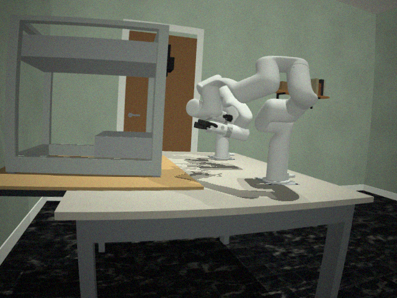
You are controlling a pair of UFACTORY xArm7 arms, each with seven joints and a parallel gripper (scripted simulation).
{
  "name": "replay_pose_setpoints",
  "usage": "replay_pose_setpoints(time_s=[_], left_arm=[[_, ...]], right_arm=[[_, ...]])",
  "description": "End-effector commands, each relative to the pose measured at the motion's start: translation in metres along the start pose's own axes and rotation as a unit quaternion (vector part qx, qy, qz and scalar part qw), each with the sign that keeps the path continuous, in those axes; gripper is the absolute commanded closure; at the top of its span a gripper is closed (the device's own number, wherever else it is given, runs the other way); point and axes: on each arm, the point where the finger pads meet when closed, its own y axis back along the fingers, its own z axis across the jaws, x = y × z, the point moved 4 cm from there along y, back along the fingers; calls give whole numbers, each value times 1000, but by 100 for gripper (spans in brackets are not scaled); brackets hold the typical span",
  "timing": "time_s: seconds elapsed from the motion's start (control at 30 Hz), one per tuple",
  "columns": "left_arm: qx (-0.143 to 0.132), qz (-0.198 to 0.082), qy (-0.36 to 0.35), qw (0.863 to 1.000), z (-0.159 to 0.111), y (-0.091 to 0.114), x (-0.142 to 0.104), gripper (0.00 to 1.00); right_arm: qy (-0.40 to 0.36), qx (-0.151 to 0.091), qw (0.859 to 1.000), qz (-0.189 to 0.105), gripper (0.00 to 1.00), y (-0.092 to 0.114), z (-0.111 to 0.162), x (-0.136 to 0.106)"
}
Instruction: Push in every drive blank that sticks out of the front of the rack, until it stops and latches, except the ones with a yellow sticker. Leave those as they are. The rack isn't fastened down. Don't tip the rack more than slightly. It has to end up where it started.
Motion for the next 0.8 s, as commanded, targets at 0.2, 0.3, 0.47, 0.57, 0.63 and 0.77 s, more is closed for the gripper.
replay_pose_setpoints(time_s=[0.2, 0.3, 0.47, 0.57, 0.63, 0.77], left_arm=[[0, -1, -1, 1000, 0, 0, 1, 0], [0, -1, -1, 1000, 0, 0, 1, 0], [0, -1, -1, 1000, 0, 0, 1, 0], [0, -1, -1, 1000, 0, 0, 1, 0], [0, -1, -1, 1000, 0, 0, 1, 0], [0, -1, -1, 1000, 0, 0, 1, 0]], right_arm=[[21, -6, 1000, -2, 0, -4, -1, 7], [39, -10, 999, -4, 0, -7, -1, 11], [73, -18, 997, -9, 0, -14, 0, 19], [94, -22, 995, -13, 0, -18, 0, 24], [117, -27, 993, -17, 0, -22, 0, 29], [170, -37, 984, -28, 0, -31, 1, 43]])
